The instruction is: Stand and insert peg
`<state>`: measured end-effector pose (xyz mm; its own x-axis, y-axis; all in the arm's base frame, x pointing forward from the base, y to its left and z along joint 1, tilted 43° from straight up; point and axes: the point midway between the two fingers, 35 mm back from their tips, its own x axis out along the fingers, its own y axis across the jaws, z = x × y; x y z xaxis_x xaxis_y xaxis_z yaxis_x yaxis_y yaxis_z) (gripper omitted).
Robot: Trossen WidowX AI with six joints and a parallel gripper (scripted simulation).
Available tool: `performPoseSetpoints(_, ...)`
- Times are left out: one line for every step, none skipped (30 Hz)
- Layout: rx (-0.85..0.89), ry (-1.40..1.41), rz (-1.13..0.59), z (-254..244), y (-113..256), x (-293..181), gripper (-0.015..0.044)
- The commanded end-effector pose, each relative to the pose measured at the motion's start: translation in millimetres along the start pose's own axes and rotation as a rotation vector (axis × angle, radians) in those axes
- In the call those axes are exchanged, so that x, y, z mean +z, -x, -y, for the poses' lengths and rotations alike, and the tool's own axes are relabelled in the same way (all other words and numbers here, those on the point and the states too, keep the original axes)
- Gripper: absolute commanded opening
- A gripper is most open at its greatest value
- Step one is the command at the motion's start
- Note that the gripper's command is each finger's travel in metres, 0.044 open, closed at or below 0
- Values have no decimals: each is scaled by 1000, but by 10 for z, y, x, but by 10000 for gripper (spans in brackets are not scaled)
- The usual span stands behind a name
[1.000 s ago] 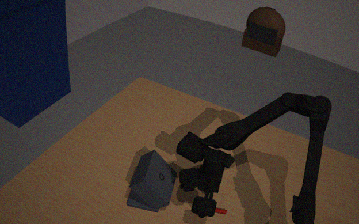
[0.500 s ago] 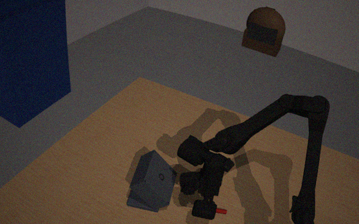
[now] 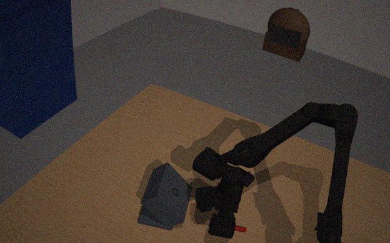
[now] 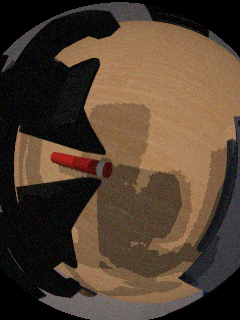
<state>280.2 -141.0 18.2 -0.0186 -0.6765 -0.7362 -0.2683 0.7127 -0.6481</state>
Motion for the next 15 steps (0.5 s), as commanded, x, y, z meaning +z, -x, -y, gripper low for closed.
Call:
performPoseSetpoints(-4, 6, -2, 4, -3, -4, 97)
performPoseSetpoints(-4, 6, -2, 4, -3, -4, 90)
performPoseSetpoints(-4, 6, -2, 4, -3, -4, 83)
performPoseSetpoints(-4, 6, -2, 4, -3, -4, 77)
performPoseSetpoints(-4, 6, -2, 4, -3, -4, 70)
performPoseSetpoints(-4, 6, -2, 4, -3, -4, 63)
performPoseSetpoints(-4, 6, -2, 4, -3, -4, 57)
performPoseSetpoints(-4, 6, -2, 4, -3, -4, 50)
performPoseSetpoints(-4, 6, -2, 4, -3, -4, 49)
performPoseSetpoints(-4, 6, -2, 4, -3, -4, 49)
performPoseSetpoints(-4, 6, -2, 4, -3, -4, 49)
performPoseSetpoints(-4, 6, -2, 4, -3, -4, 49)
performPoseSetpoints(-4, 5, 0, 4, -1, -4, 49)
performPoseSetpoints(-3, 4, 5, 3, 3, -5, 49)
performPoseSetpoints(-2, 3, 13, 3, 8, -7, 49)
